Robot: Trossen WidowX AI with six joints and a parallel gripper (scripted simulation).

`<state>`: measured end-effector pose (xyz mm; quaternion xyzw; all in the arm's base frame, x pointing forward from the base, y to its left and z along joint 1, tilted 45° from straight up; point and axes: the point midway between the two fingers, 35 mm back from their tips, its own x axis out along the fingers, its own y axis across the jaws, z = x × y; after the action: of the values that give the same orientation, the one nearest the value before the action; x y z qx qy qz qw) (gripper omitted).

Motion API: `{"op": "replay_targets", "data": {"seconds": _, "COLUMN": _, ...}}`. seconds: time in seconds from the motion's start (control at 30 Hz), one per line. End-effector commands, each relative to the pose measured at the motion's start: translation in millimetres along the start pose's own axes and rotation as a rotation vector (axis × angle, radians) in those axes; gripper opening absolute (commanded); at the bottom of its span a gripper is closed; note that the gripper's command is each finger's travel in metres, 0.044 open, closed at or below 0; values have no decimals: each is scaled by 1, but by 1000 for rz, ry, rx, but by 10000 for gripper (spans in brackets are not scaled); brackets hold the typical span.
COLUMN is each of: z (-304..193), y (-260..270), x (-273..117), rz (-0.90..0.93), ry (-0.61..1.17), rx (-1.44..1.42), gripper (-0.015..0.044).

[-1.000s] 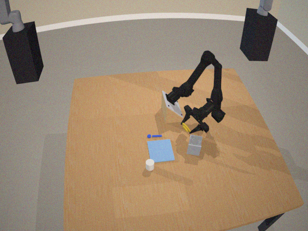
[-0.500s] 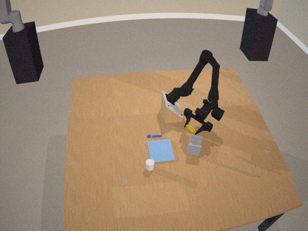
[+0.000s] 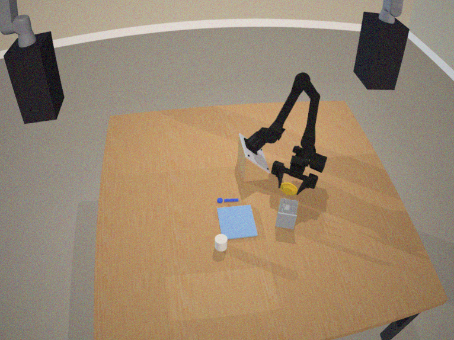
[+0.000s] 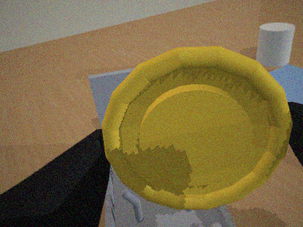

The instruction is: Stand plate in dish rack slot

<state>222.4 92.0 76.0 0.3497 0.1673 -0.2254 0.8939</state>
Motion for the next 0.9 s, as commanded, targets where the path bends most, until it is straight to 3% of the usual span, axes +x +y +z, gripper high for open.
{"op": "replay_targets", "data": {"seconds": 0.0, "z": 1, "y": 2, "x": -8, "rz": 71, "ry": -50, "rx": 18, "gripper": 0}}
{"op": "replay_targets", "data": {"seconds": 0.23, "z": 2, "y": 5, "x": -21, "rz": 174, "ry": -111, "rx": 54, "gripper": 0}}
{"op": "replay_targets", "data": {"seconds": 0.87, "z": -11, "y": 8, "x": -13, "rz": 175, "ry": -109, "rx": 54, "gripper": 0}}
